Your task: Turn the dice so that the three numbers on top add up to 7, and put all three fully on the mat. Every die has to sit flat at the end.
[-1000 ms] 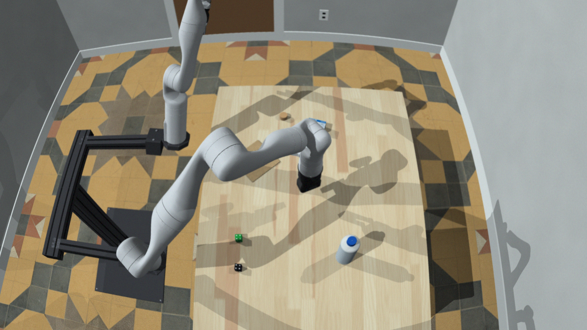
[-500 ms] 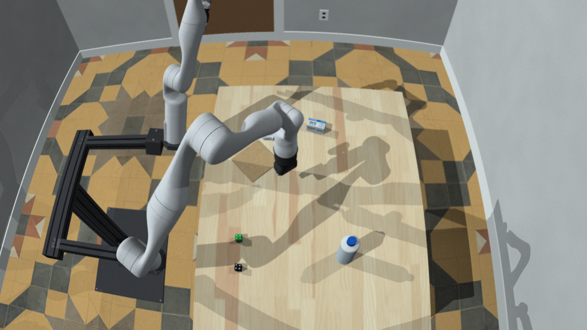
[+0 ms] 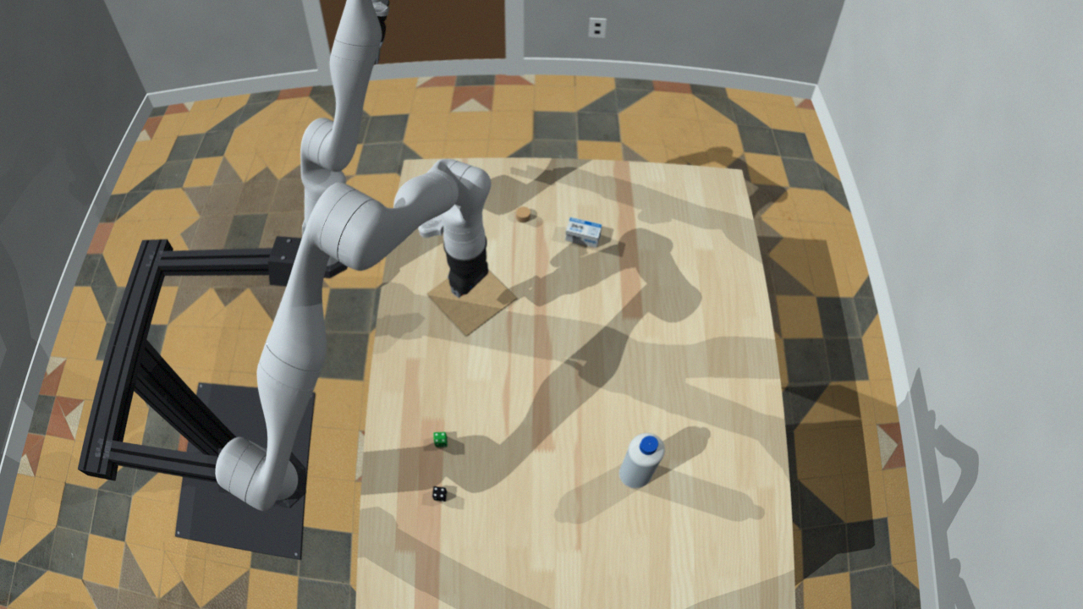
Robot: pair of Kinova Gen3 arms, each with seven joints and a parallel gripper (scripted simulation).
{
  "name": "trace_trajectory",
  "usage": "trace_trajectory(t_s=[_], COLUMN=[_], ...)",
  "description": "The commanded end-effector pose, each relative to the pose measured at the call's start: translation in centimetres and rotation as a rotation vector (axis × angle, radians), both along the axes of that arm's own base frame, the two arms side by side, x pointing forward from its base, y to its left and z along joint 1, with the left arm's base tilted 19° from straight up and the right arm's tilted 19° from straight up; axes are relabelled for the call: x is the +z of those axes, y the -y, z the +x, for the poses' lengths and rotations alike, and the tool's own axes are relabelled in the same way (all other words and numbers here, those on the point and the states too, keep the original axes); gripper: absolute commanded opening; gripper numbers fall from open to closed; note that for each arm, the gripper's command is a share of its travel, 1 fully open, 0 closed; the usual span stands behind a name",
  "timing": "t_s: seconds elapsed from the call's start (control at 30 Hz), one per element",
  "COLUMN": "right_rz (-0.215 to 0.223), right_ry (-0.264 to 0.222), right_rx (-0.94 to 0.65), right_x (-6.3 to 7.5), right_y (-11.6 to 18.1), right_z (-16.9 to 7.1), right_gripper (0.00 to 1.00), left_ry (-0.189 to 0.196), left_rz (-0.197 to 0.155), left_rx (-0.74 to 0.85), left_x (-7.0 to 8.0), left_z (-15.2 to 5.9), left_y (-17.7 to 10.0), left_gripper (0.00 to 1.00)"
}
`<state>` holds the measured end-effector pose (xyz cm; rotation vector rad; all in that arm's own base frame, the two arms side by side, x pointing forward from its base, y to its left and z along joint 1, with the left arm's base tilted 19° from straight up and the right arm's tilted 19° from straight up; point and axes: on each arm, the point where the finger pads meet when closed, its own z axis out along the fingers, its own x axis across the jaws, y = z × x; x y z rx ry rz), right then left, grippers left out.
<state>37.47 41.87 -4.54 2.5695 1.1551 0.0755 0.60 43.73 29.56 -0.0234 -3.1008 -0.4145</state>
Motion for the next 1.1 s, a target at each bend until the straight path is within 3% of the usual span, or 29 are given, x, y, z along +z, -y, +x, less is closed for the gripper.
trace_trajectory(t_s=[0.0,0.77,1.07], right_rz=[-0.003,-0.007,-0.007], right_ry=[-0.005,-0.009,-0.009], right_rx=[0.029,0.043,0.043], right_x=[-0.3,-0.6,-2.6], right_y=[-0.6,-0.8,-0.3], right_z=[-1.3,-1.9,-1.5], right_gripper=[0.49,0.49,0.49], left_ry=[0.0,0.0,0.0], left_rz=[0.002,0.002,0.002], left_rx=[0.0,0.0,0.0], left_x=[0.1,0.1,0.1], left_z=[0.0,0.0,0.0], left_y=[0.0,0.0,0.0], left_gripper=[1.0,1.0,1.0])
